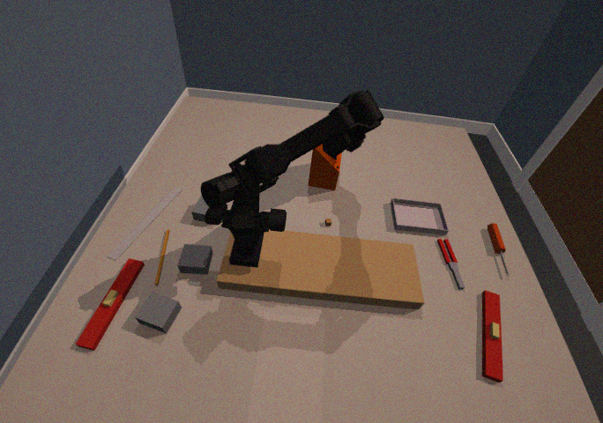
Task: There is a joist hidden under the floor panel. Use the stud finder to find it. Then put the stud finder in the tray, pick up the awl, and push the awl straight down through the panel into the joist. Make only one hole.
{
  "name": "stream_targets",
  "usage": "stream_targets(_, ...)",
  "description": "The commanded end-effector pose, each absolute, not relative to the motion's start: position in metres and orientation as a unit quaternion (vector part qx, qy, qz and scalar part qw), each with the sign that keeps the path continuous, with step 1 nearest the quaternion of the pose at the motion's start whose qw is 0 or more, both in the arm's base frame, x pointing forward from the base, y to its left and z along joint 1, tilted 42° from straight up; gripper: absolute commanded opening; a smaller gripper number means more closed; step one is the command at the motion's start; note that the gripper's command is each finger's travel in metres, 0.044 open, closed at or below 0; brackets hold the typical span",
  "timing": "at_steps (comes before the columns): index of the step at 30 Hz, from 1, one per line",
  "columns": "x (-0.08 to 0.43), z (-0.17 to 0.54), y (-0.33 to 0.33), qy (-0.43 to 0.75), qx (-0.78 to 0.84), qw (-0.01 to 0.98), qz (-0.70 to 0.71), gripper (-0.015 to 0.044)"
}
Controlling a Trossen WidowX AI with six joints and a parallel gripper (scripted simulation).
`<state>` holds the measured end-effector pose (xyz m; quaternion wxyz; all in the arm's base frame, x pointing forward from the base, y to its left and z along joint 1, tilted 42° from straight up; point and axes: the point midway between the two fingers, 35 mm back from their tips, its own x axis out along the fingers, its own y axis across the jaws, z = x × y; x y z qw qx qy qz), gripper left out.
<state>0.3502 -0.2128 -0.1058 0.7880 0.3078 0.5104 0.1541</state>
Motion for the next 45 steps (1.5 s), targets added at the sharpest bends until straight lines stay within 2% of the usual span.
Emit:
stream_targets(1, 0.350, -0.108, -0.213, 0.506, 0.313, 0.789, 0.150, 0.0000)
stream_targets(14, 0.353, -0.120, -0.201, 0.506, 0.313, 0.789, 0.151, 0.0000)
stream_targets(45, 0.359, -0.076, -0.148, 0.506, 0.315, 0.788, 0.152, 0.0000)
